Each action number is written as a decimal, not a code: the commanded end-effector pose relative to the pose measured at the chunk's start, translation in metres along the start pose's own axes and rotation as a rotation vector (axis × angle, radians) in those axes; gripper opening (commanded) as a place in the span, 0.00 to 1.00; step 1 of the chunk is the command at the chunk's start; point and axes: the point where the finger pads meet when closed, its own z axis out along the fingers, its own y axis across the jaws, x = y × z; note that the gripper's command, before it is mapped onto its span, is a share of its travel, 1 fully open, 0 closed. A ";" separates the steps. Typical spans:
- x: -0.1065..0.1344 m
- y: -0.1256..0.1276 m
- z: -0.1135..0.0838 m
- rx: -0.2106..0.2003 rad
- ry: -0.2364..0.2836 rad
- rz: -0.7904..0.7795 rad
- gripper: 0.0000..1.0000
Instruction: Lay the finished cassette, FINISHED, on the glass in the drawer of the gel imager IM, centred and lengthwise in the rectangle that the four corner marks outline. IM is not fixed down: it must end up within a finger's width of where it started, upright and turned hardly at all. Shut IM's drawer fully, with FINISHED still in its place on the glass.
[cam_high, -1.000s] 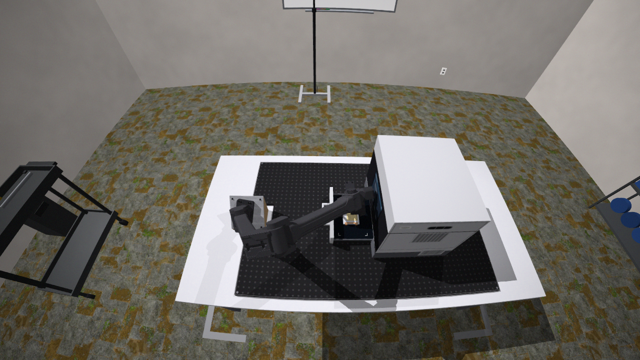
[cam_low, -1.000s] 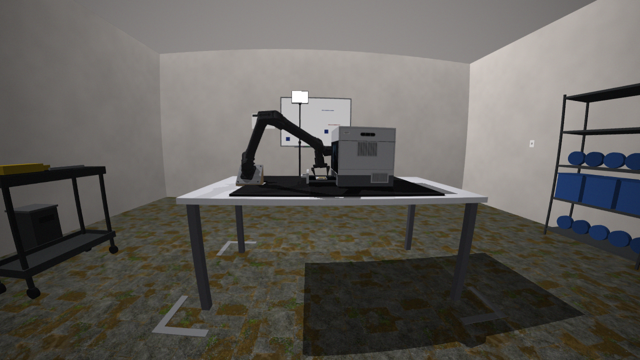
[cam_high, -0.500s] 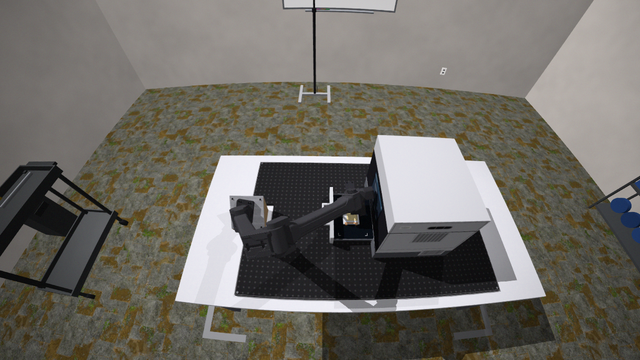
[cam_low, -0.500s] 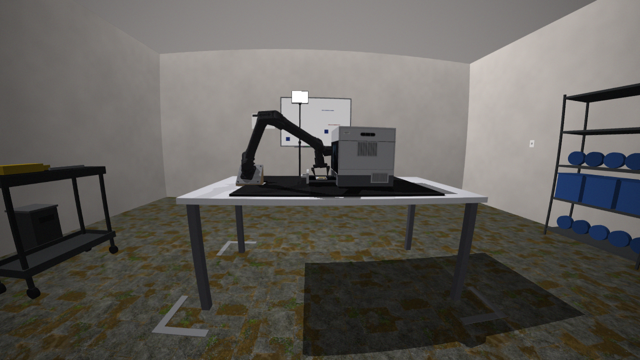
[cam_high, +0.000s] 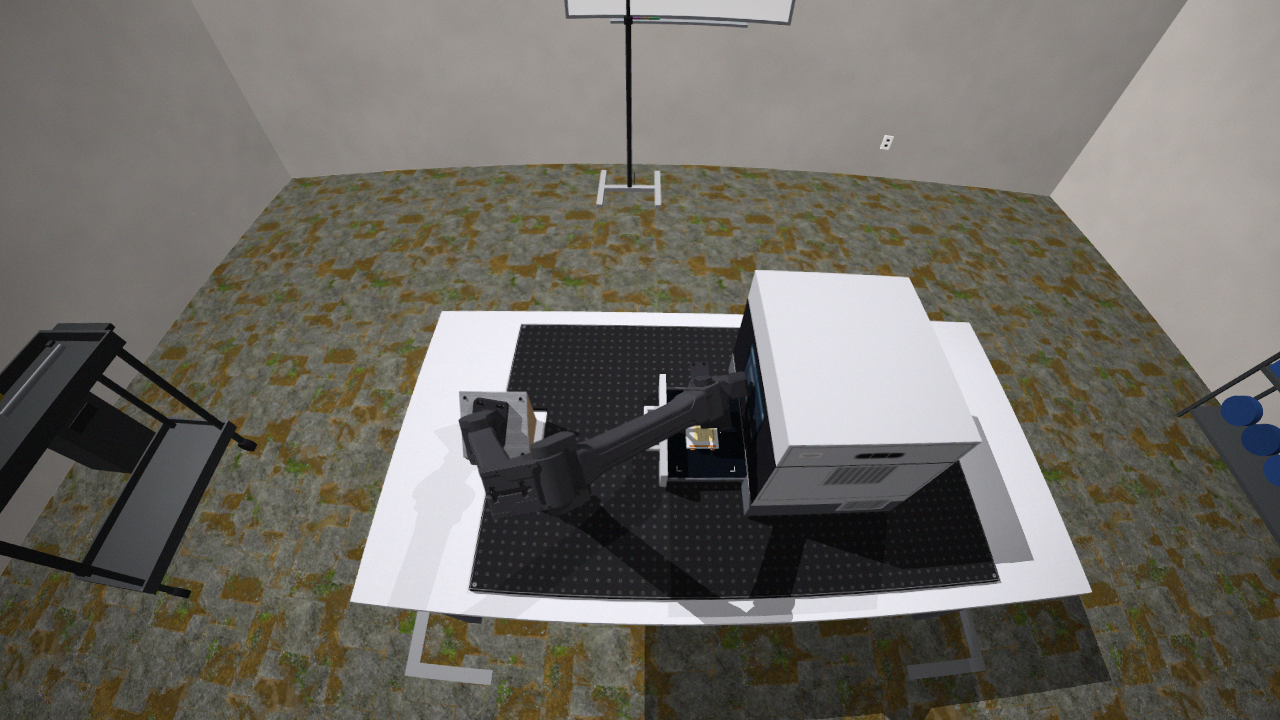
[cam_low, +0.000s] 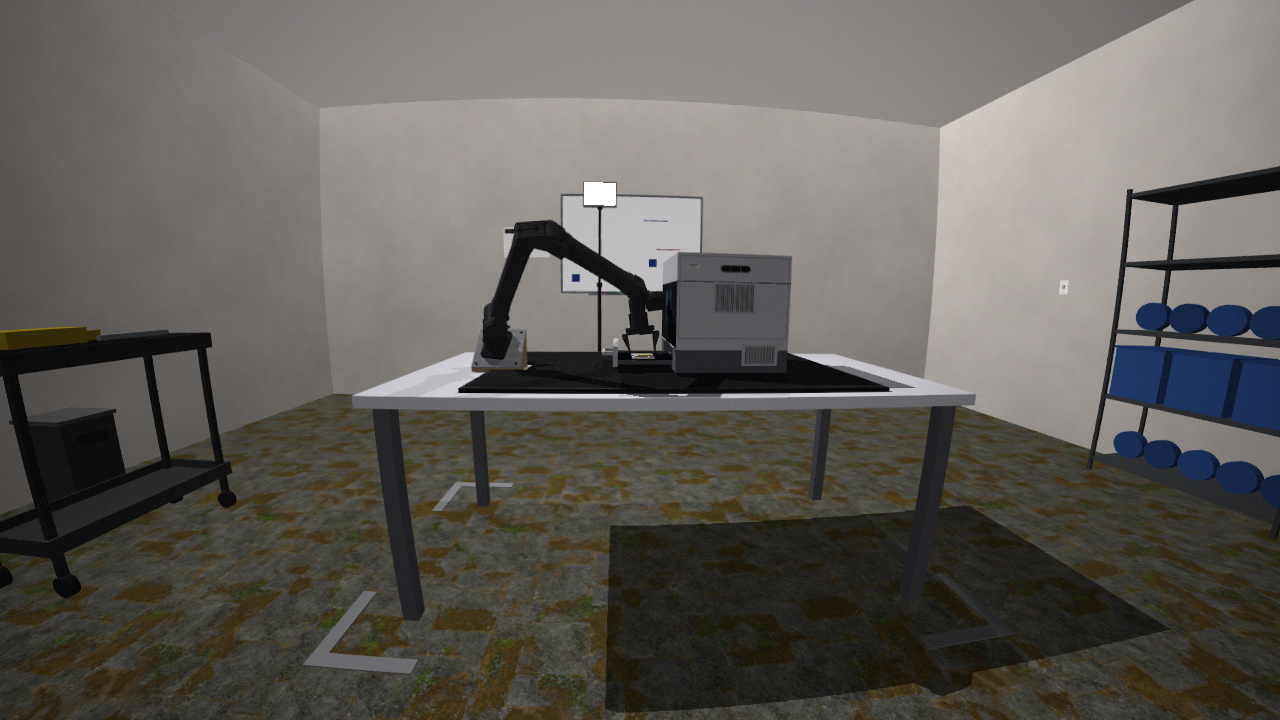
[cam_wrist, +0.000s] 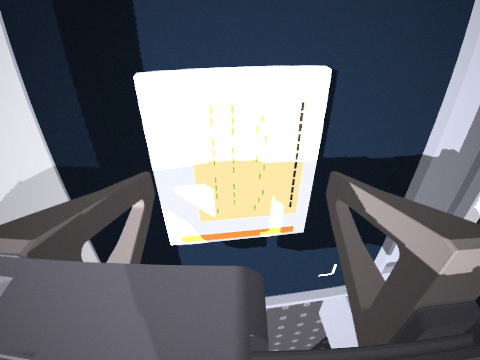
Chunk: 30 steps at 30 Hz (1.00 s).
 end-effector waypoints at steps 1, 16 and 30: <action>0.003 -0.027 -0.036 0.066 -0.009 0.032 0.92; 0.003 -0.026 -0.055 0.067 -0.012 0.032 0.92; 0.002 -0.025 -0.071 0.067 -0.014 0.033 0.92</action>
